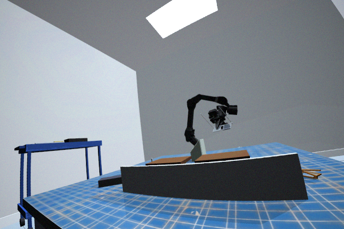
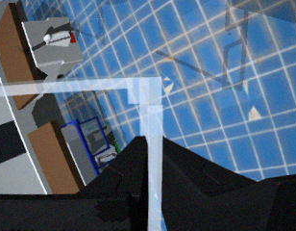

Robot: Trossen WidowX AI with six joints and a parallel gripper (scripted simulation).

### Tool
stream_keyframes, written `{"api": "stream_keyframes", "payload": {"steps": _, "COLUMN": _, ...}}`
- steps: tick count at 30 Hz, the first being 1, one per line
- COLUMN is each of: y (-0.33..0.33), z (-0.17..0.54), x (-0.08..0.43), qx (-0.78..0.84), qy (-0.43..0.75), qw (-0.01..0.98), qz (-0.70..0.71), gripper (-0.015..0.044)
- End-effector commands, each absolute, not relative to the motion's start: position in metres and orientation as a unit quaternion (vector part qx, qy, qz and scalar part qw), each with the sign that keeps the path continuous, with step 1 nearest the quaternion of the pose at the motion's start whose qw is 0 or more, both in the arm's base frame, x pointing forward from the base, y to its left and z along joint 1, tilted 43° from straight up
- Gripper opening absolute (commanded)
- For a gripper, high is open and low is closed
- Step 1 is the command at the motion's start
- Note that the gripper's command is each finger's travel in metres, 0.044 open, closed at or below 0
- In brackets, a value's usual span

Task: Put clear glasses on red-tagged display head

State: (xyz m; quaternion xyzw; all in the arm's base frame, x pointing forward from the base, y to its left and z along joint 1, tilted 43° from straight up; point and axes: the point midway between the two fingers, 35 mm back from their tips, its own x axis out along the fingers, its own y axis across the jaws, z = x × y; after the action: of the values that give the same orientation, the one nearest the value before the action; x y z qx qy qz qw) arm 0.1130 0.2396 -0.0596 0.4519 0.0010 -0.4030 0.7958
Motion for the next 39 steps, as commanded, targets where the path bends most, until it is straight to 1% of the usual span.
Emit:
{"api": "stream_keyframes", "payload": {"steps": 1, "y": 0.239, "z": -0.059, "x": 0.114, "qx": 0.461, "qy": -0.003, "qw": 0.79, "qz": -0.405, "gripper": 0.0}}
{"api": "stream_keyframes", "payload": {"steps": 6, "y": 0.236, "z": -0.056, "x": 0.121, "qx": 0.52, "qy": -0.035, "qw": 0.745, "qz": -0.416, "gripper": 0.0}}
{"api": "stream_keyframes", "payload": {"steps": 17, "y": 0.227, "z": -0.048, "x": 0.14, "qx": 0.664, "qy": -0.132, "qw": 0.595, "qz": -0.433, "gripper": 0.0}}
{"api": "stream_keyframes", "payload": {"steps": 28, "y": 0.216, "z": -0.04, "x": 0.158, "qx": 0.768, "qy": -0.238, "qw": 0.417, "qz": -0.424, "gripper": 0.0}}
{"api": "stream_keyframes", "payload": {"steps": 39, "y": 0.203, "z": -0.032, "x": 0.176, "qx": 0.827, "qy": -0.343, "qw": 0.221, "qz": -0.386, "gripper": 0.0}}
